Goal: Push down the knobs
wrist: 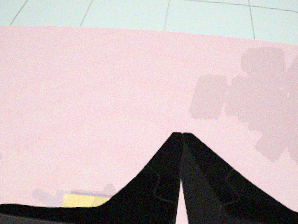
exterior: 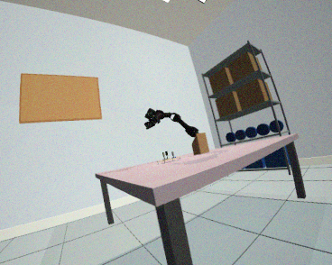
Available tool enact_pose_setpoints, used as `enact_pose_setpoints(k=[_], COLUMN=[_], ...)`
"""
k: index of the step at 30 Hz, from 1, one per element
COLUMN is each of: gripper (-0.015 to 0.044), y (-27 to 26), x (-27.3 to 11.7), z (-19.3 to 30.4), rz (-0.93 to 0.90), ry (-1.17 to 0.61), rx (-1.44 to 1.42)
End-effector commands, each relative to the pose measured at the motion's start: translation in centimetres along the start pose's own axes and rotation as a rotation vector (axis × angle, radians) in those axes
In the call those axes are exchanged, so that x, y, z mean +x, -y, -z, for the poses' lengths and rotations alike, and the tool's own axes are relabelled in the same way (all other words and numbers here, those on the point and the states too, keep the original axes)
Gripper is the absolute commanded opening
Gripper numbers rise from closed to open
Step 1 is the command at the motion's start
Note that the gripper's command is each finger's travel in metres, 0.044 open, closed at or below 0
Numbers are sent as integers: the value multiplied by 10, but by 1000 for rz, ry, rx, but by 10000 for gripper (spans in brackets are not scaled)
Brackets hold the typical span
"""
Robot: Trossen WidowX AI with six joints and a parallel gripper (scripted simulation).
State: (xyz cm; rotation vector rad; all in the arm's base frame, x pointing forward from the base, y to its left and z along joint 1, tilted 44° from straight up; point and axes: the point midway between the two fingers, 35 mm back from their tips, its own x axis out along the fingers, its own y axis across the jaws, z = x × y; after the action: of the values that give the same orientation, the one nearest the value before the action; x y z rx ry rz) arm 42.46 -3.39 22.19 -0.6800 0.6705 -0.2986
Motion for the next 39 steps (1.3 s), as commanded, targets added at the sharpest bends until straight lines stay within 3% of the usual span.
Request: enact_pose_setpoints(k=[1, 19, 39], gripper=[0, 0, 0], y=[-20, -94, -142], x=[13, 43, 42], z=[14, 91, 178], rz=[-29, 30, 472], ry=[-88, -498, -810], rx=[105, 547, 936])
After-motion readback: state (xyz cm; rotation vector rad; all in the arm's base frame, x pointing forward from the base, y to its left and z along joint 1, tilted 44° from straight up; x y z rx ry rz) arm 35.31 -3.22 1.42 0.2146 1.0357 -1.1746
